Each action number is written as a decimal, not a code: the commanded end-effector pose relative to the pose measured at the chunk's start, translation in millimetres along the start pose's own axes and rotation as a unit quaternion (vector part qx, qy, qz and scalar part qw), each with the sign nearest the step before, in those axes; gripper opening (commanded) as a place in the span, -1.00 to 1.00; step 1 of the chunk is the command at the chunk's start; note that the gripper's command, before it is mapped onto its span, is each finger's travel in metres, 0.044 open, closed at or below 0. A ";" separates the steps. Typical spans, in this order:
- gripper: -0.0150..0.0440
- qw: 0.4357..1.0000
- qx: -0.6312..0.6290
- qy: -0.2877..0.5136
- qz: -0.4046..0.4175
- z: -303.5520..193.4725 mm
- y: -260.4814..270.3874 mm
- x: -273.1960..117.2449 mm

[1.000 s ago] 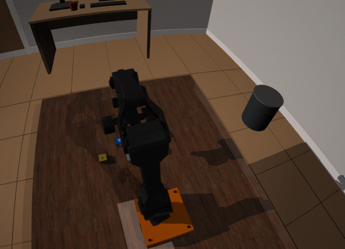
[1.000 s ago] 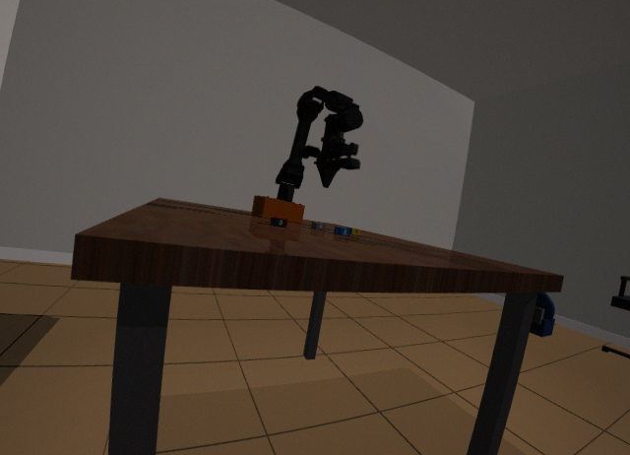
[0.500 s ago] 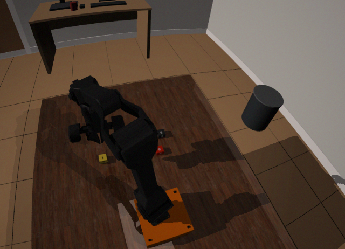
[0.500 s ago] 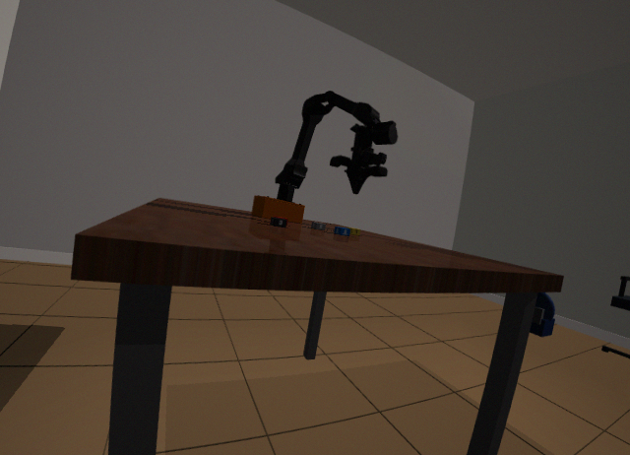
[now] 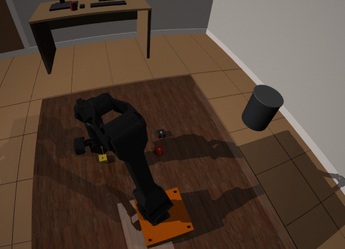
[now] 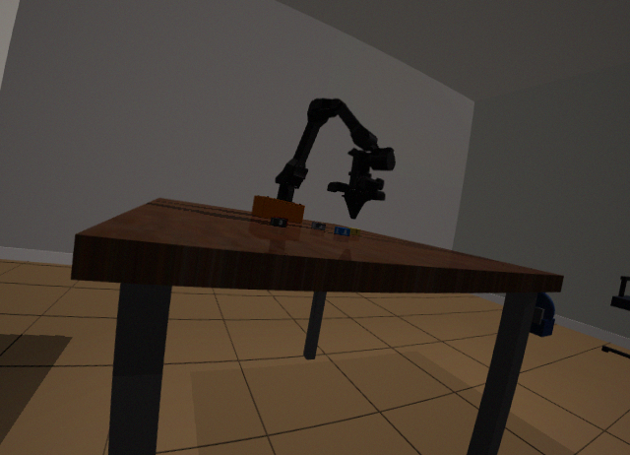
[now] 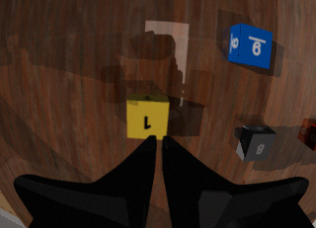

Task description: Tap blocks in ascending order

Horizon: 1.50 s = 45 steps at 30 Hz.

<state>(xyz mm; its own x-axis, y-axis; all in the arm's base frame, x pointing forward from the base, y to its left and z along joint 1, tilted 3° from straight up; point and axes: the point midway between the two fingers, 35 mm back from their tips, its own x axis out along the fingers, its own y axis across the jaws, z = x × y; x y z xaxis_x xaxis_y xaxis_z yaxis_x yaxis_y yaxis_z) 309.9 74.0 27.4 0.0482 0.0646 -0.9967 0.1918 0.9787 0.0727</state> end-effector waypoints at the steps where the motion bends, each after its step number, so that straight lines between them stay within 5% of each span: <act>1: -0.42 1.000 0.002 0.004 -0.005 -1.8 -1.8 10.4; 24: -0.42 1.000 0.002 0.004 -0.005 -2.4 -2.2 33.4; 34: -0.42 1.000 0.002 0.004 -0.005 -1.6 -1.6 0.8; 40: -0.42 1.000 0.002 0.004 -0.005 -0.7 -0.7 -75.2; 45: -0.42 1.000 0.002 0.004 -0.005 -1.1 -0.8 -77.8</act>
<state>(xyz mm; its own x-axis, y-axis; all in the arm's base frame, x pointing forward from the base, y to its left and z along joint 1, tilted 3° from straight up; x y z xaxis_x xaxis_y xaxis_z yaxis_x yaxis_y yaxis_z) 308.3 70.5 95.8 0.0451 0.0626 -0.9970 0.1989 0.9775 0.0703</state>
